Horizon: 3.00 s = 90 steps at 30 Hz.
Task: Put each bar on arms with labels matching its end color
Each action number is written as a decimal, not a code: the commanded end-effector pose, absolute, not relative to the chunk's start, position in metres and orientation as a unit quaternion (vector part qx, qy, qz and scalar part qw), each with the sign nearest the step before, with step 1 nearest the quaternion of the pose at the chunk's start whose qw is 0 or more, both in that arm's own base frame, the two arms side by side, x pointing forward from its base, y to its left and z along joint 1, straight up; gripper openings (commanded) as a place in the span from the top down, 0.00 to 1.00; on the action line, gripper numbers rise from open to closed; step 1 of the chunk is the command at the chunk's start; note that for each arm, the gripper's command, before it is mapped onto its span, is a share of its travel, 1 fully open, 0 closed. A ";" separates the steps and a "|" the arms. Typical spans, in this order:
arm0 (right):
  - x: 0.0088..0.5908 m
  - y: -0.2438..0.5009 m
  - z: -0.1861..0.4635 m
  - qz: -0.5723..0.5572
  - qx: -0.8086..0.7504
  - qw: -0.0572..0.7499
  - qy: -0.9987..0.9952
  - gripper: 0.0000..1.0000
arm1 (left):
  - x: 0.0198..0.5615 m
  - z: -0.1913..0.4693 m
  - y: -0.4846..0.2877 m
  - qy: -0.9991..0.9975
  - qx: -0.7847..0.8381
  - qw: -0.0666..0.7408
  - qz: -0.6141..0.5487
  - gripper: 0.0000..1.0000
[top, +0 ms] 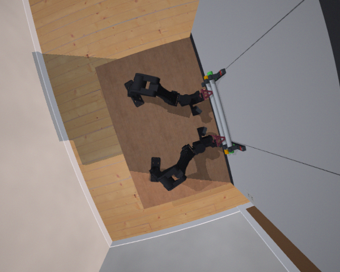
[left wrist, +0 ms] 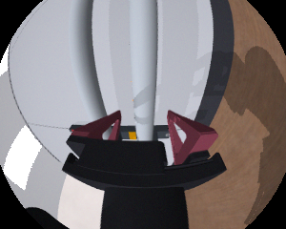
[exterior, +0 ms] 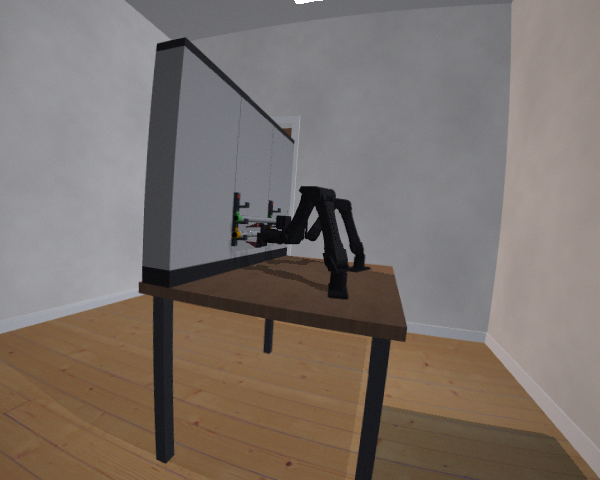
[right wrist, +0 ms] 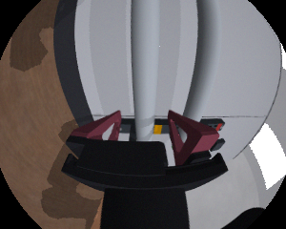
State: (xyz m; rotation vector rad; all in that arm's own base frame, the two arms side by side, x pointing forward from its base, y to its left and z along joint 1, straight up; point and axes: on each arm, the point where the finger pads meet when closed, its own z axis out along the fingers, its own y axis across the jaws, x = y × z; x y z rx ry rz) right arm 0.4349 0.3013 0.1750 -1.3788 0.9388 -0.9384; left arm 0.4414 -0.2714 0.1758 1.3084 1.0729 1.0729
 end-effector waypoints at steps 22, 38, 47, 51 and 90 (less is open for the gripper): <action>0.408 0.289 0.178 -0.401 -0.582 0.583 0.401 0.26 | 0.414 0.178 -0.263 0.451 0.544 0.544 0.452 0.26; 0.392 0.282 0.178 -0.401 -0.582 0.583 0.401 0.26 | 0.396 0.178 -0.260 0.451 0.544 0.544 0.452 0.26; 0.383 0.279 0.178 -0.401 -0.582 0.583 0.401 0.26 | 0.388 0.178 -0.258 0.451 0.544 0.544 0.452 0.26; 0.379 0.277 0.178 -0.401 -0.582 0.583 0.401 0.26 | 0.383 0.178 -0.257 0.451 0.544 0.545 0.452 0.26; 0.362 0.271 0.178 -0.401 -0.582 0.583 0.401 0.15 | 0.365 0.178 -0.254 0.451 0.544 0.545 0.452 0.16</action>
